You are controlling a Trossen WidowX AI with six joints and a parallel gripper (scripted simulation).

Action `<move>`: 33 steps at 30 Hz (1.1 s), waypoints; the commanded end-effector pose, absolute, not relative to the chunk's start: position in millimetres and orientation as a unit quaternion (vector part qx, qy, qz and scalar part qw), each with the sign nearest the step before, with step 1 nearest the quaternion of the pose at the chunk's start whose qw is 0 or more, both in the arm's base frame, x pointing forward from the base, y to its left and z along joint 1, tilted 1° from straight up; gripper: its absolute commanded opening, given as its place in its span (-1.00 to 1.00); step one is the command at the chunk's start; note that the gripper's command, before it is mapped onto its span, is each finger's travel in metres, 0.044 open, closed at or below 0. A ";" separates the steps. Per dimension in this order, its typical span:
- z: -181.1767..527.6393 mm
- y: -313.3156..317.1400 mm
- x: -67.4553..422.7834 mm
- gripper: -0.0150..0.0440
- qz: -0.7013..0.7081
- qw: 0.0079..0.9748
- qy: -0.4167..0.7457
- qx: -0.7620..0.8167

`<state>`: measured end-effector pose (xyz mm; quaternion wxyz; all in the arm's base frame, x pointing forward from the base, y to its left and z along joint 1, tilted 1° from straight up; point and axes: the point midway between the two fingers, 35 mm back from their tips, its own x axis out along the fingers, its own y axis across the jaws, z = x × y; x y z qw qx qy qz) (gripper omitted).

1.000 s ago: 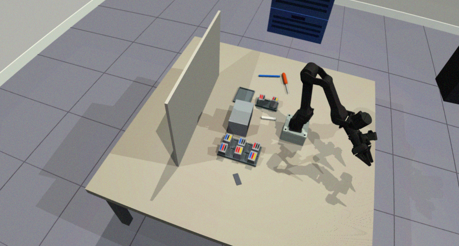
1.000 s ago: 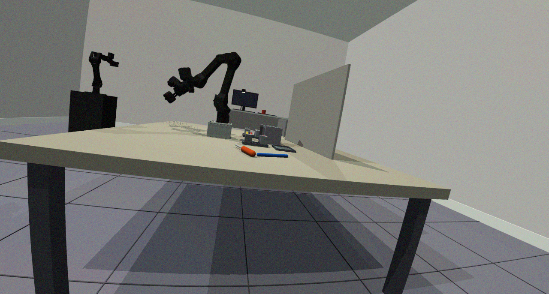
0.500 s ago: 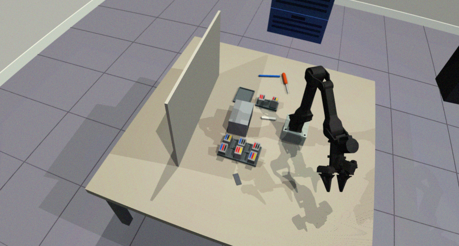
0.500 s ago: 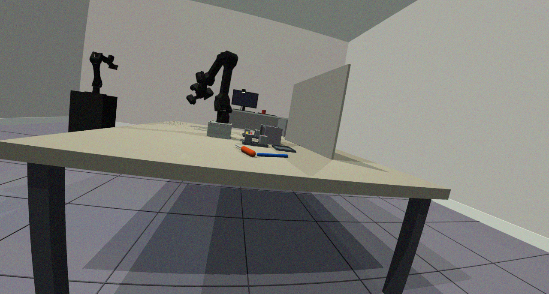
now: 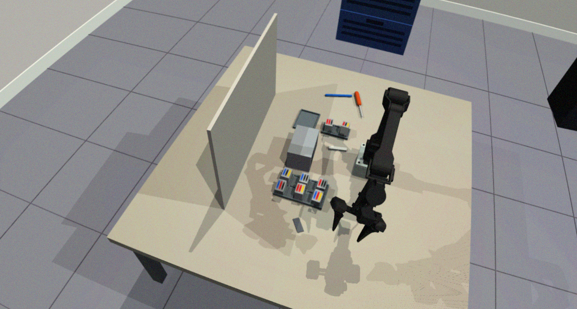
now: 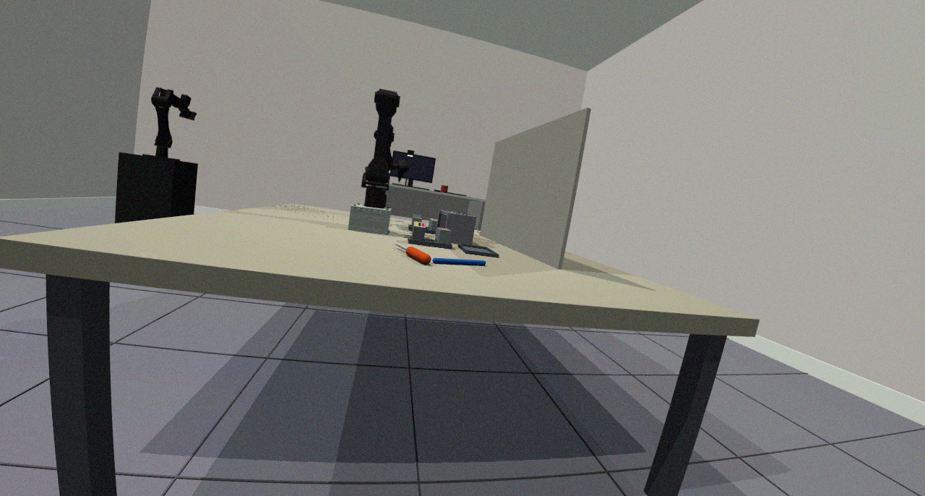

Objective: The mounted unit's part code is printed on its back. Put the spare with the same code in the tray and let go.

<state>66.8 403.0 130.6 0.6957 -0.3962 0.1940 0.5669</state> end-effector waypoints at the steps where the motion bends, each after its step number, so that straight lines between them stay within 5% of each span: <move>1: 131.7 393.9 119.6 1.00 0.522 0.721 0.247 -0.383; 8: 132.0 350.8 217.1 1.00 0.420 0.755 0.359 -0.352; 18: 138.0 210.9 344.4 1.00 0.224 0.774 0.545 -0.233; 33: 157.7 -14.6 378.5 1.00 -0.015 0.710 0.704 0.014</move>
